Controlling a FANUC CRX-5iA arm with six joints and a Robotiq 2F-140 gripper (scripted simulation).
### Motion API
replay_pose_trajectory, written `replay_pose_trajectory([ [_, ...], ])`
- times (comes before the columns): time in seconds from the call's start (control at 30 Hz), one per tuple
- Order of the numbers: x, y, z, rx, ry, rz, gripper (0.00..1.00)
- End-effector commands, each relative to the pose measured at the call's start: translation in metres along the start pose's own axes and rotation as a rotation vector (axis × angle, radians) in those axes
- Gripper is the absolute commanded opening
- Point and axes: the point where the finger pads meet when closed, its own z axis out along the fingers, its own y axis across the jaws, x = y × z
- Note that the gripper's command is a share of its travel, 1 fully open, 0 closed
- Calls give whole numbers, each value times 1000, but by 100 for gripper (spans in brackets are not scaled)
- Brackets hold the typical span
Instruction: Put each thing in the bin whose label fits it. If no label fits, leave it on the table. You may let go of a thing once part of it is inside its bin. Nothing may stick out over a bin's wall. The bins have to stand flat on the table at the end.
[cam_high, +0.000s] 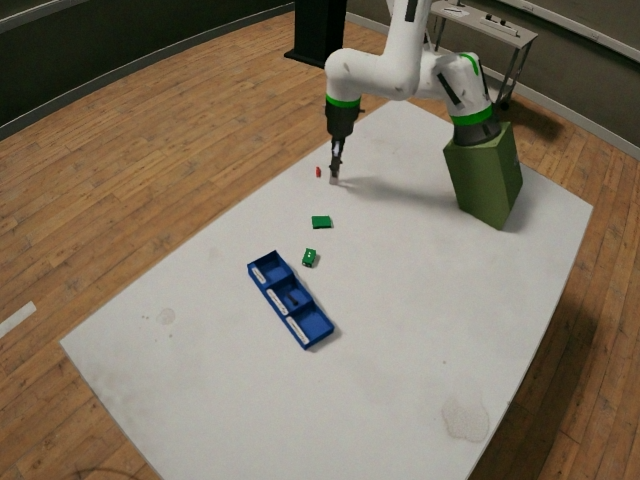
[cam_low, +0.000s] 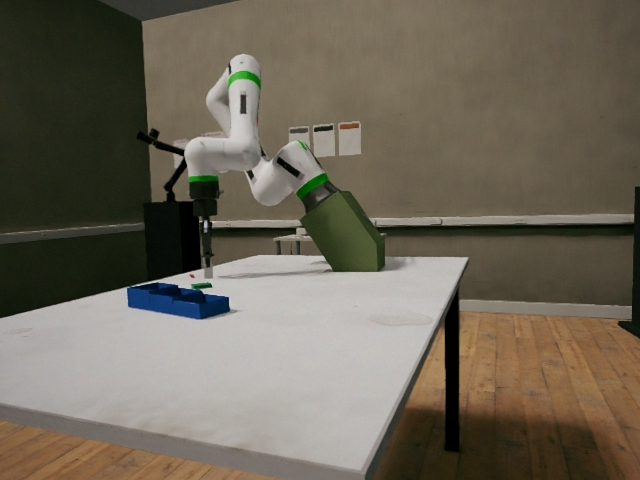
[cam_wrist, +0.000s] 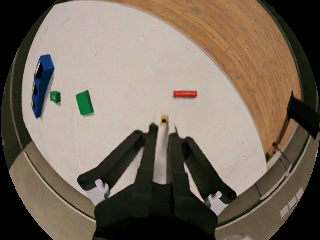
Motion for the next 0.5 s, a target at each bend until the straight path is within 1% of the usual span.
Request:
replay_pose_trajectory([
  [0.0,0,0,0,0,0,0,16],
  [0.43,0,0,0,0,0,0,16],
  [0.47,0,0,-3,0,0,0,16],
])
